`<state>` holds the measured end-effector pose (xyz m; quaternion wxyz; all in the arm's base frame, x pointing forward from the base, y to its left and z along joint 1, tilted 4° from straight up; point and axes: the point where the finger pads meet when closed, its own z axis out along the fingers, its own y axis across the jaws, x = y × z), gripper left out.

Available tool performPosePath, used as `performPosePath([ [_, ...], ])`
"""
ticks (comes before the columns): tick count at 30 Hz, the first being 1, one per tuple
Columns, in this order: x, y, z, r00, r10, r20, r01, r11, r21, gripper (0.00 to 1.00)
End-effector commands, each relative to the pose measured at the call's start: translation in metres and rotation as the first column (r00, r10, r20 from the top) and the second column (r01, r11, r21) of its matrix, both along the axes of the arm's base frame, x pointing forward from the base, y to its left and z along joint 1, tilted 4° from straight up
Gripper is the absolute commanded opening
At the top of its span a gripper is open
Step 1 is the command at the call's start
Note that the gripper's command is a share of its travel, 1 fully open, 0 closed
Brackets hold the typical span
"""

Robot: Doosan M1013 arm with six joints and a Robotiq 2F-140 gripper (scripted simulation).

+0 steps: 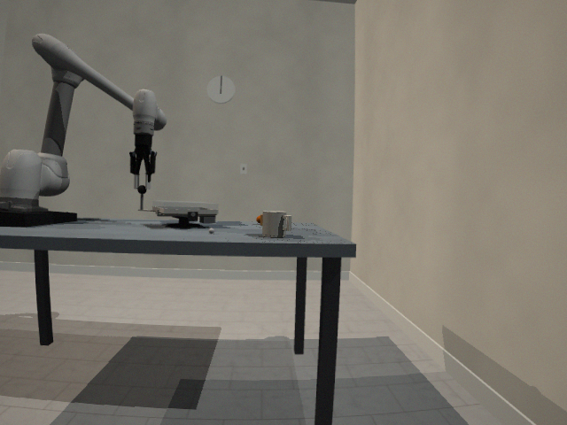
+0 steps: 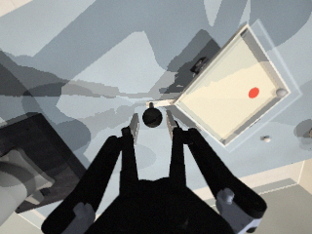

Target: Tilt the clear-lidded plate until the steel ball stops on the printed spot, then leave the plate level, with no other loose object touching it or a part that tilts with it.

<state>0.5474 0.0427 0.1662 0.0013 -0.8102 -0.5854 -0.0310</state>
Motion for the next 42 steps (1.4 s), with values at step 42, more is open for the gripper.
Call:
performPosePath([
  [42, 0.001, 0.001, -0.016, 1.0, 0.0, 0.0, 0.0, 1.0, 0.0, 0.36],
])
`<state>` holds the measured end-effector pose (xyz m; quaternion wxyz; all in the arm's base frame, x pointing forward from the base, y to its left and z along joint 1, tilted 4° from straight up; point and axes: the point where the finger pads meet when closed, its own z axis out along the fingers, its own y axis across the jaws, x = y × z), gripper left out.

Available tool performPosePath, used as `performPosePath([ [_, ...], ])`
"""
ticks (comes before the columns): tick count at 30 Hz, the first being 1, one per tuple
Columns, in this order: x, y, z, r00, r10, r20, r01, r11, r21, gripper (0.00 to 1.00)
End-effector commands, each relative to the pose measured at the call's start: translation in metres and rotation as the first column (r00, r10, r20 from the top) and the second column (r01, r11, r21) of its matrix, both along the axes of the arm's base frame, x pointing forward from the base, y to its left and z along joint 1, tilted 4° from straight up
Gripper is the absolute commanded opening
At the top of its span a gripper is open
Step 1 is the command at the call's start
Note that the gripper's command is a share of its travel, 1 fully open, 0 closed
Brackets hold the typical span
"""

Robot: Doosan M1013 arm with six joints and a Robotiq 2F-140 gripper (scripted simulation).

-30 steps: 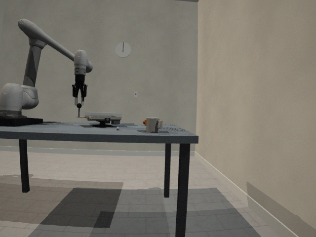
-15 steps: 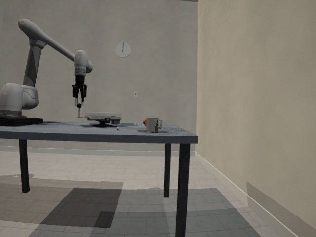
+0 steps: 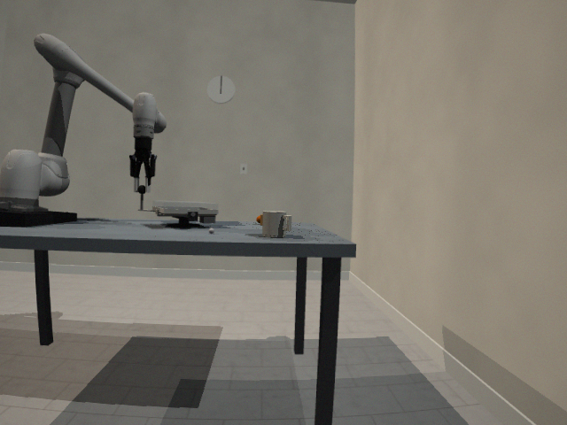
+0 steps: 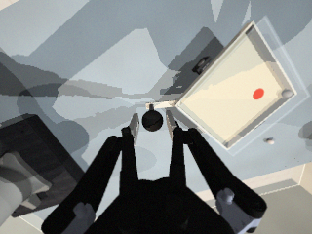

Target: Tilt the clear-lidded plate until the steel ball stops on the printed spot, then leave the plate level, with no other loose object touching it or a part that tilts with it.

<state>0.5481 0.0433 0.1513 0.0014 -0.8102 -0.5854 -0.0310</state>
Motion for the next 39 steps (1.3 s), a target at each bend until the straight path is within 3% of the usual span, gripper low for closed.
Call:
performPosePath([
  [1, 0.0, 0.0, -0.003, 1.0, 0.0, 0.0, 0.0, 1.0, 0.0, 0.36],
  [21, 0.001, 0.001, -0.018, 1.0, 0.0, 0.0, 0.0, 1.0, 0.0, 0.36],
  [39, 0.001, 0.001, -0.02, 1.0, 0.0, 0.0, 0.0, 1.0, 0.0, 0.36],
])
